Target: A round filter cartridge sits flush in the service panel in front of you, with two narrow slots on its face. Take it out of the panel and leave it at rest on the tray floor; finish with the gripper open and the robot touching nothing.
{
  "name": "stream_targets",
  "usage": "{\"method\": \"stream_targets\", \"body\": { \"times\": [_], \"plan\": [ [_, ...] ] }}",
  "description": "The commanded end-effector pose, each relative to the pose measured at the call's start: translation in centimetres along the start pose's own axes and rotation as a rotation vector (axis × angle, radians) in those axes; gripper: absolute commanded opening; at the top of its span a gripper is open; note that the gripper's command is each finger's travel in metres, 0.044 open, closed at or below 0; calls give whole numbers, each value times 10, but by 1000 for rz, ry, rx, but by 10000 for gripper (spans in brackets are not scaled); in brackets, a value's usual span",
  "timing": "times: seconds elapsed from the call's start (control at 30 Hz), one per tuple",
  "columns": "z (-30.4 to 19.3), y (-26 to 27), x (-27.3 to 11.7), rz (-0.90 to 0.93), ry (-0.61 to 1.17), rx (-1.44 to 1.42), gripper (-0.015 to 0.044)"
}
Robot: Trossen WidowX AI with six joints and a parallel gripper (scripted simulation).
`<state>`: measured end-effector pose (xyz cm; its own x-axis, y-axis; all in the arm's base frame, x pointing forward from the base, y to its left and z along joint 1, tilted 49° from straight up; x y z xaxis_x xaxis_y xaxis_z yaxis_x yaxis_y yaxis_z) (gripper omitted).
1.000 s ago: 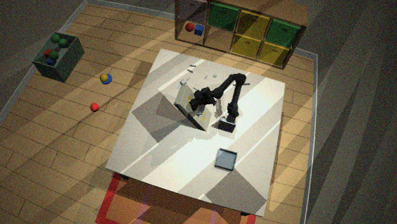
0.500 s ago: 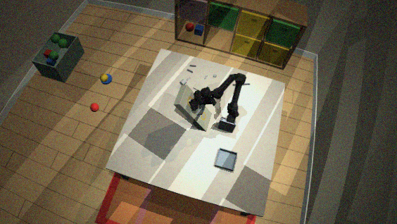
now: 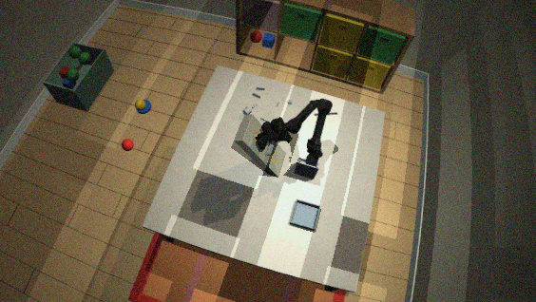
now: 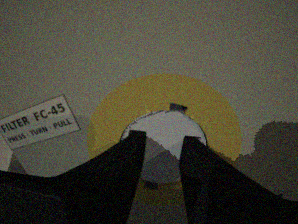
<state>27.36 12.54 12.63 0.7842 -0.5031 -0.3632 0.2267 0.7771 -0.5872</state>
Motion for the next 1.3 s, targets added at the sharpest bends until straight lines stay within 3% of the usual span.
{"method": "stream_targets", "body": {
  "times": [0.0, 0.07, 0.23, 1.27],
  "plan": [
    [0, 0, 0, 7, 0, 2, 45],
    [0, 0, 0, 7, 0, 2, 0],
    [0, 0, 3, 8, 5, -63, 0],
    [-1, -1, 8, 15, 5, -1132, 0]
  ]
}}
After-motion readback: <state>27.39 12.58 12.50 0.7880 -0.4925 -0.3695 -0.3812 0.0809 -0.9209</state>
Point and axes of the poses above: the point midway between the two fingers, 35 mm back from their tips, its own x axis out along the fingers, its own y axis across the jaws, z = x × y, the point moved 8 cm from there along -x, back along the fingers, and after that the axes turned 8 degrees about -x, right-handed, at the moved point
